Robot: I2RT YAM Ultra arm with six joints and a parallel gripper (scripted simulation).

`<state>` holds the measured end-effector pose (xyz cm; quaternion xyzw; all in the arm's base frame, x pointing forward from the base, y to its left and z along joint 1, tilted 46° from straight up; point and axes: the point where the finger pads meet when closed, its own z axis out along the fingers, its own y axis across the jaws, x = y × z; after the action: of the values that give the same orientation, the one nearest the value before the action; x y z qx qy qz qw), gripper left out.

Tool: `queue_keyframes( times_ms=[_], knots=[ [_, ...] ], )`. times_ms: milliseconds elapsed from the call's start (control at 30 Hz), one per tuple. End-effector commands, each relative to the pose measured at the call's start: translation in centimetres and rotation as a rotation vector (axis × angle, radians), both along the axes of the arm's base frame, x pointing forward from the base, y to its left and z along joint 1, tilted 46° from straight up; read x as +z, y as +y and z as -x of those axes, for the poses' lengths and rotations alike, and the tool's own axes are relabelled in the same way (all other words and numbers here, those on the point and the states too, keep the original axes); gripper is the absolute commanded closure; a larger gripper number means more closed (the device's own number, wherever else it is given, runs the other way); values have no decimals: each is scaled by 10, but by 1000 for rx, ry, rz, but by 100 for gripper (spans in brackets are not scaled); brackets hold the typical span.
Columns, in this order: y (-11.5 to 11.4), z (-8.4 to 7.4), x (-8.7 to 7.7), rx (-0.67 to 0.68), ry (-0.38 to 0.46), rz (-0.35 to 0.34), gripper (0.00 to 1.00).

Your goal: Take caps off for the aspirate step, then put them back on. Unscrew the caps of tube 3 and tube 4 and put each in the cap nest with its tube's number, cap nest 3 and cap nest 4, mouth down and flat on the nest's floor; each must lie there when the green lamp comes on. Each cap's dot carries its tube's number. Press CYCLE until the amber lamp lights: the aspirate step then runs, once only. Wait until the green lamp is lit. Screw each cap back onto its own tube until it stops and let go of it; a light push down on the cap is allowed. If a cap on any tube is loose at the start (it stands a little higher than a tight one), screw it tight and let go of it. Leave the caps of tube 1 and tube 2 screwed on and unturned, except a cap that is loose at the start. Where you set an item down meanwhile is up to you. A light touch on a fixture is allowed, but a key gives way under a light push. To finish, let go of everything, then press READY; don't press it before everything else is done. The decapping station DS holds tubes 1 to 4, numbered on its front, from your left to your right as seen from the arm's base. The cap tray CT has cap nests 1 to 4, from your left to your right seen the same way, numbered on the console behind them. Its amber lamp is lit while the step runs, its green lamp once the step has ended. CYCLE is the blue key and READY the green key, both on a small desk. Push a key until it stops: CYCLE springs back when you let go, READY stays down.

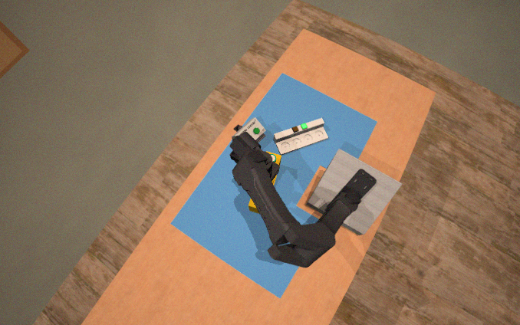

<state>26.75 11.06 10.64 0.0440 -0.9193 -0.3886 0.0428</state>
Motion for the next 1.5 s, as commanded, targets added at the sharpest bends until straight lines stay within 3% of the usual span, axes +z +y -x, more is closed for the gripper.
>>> queue_keyframes(
  times_ms=[0, 133, 533, 1467],
  knots=[
    [-7, -4, 1, 74, -105, -8, 51],
    [-7, -4, 1, 74, -105, -8, 51],
    [18, -1, -24, 74, -105, -8, 51],
    [24, 0, -29, 74, -105, -9, 51]
  ],
)
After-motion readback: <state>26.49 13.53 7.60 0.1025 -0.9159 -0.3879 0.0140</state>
